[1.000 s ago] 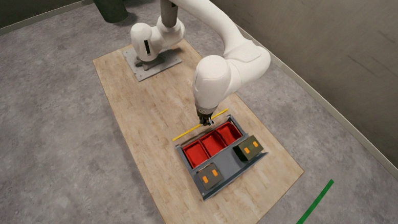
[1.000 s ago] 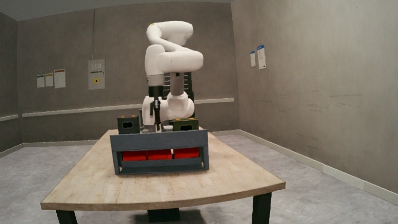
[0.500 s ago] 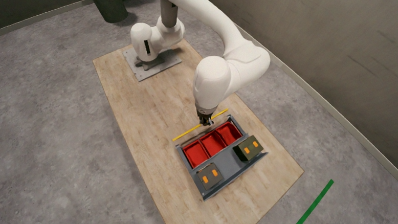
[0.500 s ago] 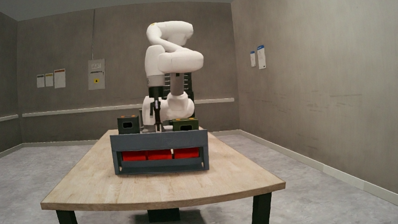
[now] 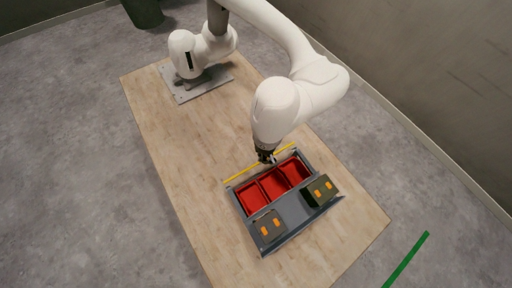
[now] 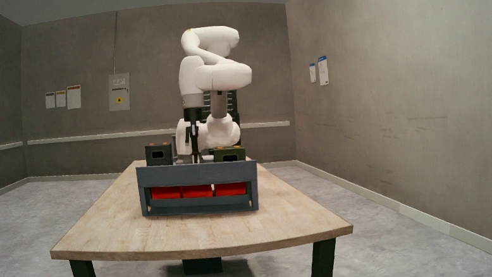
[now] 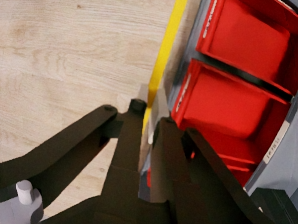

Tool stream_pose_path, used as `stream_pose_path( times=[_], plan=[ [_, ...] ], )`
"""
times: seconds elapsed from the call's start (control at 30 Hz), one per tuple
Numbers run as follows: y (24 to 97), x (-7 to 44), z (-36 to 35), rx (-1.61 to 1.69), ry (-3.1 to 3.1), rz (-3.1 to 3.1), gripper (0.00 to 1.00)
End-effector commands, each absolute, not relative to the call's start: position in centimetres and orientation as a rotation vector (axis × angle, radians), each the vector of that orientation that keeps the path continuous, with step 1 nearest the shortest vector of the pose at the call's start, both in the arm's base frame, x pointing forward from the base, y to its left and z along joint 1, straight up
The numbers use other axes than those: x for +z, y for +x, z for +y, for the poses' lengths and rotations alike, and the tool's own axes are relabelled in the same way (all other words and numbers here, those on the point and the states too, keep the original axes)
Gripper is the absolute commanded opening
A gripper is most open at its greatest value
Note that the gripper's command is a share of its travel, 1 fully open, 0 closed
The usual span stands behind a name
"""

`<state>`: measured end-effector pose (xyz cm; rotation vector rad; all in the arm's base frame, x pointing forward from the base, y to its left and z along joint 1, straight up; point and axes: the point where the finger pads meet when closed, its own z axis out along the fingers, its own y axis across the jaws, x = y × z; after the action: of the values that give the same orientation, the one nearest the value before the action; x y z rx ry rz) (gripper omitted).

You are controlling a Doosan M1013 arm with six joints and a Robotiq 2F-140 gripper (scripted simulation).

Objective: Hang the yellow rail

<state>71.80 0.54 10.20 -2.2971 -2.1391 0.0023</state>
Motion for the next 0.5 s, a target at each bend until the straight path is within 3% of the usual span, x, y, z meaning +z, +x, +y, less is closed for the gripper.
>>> stream_pose_path(
  times=[0.0, 0.47],
  plan=[
    [71.9, 10.2, 0.5, 0.002, -2.297, -2.139, 0.1],
    [73.1, 9.9, 0.5, 0.002, -2.297, -2.139, 0.1]
  ],
)
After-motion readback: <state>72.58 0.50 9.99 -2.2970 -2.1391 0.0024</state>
